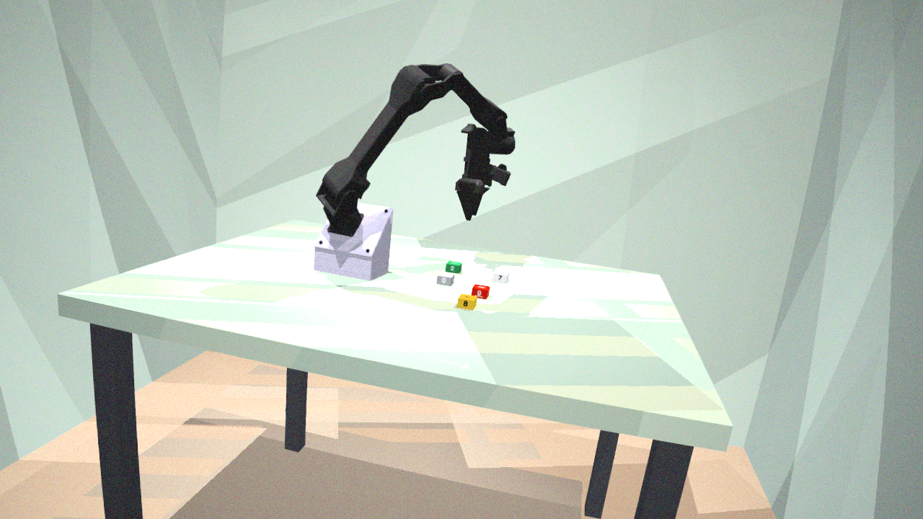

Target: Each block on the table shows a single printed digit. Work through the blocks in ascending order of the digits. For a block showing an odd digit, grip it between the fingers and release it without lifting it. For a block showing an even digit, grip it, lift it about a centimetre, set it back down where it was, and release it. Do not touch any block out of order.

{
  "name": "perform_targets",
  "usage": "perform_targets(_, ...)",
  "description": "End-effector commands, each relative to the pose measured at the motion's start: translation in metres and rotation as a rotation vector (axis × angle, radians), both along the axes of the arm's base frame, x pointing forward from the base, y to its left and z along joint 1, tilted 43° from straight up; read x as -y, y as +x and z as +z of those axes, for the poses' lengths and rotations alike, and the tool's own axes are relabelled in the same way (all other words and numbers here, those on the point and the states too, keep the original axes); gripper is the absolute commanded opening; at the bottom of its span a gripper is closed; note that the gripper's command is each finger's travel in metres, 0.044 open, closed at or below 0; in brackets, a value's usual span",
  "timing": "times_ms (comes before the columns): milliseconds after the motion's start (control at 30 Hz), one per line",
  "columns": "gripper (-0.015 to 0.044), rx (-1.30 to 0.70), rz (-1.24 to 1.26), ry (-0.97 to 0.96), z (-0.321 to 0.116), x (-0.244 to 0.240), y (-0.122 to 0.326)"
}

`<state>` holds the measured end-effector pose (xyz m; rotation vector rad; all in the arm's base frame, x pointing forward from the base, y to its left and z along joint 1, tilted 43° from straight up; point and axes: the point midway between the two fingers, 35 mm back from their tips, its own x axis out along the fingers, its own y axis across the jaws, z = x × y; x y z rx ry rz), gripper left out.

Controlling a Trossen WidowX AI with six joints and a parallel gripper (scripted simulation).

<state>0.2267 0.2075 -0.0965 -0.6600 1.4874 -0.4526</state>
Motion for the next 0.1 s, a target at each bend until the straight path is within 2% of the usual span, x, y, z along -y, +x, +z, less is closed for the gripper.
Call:
perform_targets(0, 0.04, 0.008, -0.029, -0.009, -0.0041, -0.0041, -0.006)
perform_targets(67, 0.04, 0.008, -0.029, -0.009, -0.0041, -0.0041, -0.006)
